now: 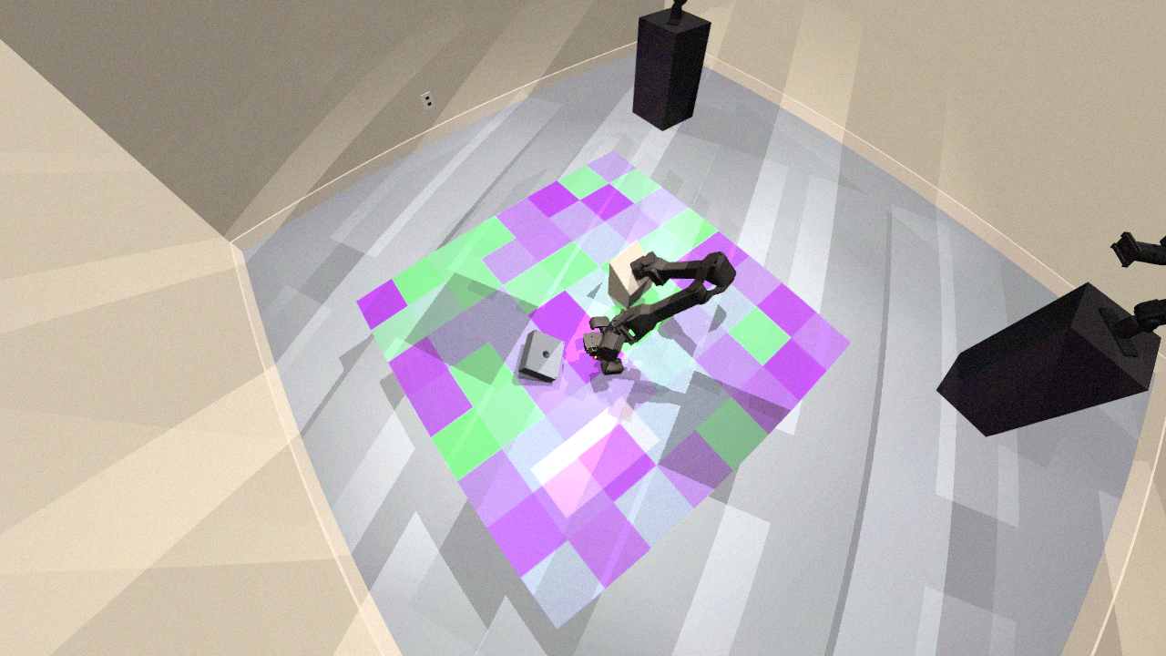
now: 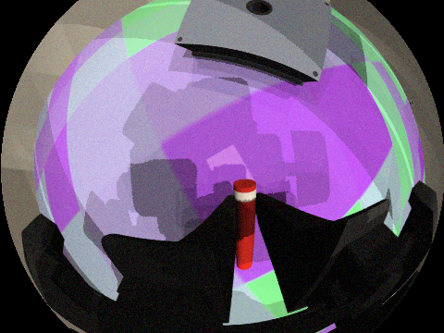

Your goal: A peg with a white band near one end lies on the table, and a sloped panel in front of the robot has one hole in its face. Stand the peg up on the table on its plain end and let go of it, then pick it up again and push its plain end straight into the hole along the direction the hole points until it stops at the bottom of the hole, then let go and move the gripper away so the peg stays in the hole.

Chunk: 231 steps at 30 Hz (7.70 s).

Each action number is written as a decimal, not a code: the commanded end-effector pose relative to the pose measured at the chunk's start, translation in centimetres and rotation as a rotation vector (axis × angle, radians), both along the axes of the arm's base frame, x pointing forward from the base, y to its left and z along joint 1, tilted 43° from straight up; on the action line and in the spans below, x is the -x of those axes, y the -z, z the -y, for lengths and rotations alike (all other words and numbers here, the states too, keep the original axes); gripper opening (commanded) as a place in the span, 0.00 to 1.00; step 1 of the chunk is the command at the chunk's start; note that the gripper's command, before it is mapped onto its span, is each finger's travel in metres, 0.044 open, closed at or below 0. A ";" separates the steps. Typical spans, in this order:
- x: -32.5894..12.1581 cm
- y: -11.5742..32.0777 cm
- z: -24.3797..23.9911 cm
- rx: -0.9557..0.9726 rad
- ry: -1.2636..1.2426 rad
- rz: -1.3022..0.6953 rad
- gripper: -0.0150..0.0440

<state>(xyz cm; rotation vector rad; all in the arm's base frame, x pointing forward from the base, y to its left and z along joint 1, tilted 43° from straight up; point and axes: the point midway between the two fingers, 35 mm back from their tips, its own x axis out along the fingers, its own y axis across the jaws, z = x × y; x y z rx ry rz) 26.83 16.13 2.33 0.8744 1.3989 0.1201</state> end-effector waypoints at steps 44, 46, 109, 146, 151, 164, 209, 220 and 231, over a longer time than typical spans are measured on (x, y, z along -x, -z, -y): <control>2.5 -1.9 0.5 0.174 0.251 0.280 0.34; 2.6 -2.0 0.4 0.181 0.262 0.292 0.34; 6.4 -3.5 -0.5 0.408 0.585 0.664 0.34; 7.1 -3.2 -0.8 0.443 0.602 0.700 0.34; 7.2 -3.1 -0.9 0.444 0.602 0.701 0.34; 7.4 -3.1 -1.0 0.450 0.610 0.712 0.34; 8.0 -3.0 -1.2 0.467 0.646 0.758 0.34; 8.1 -3.0 -1.2 0.471 0.654 0.770 0.34; 8.0 -3.1 -1.1 0.472 0.658 0.776 0.47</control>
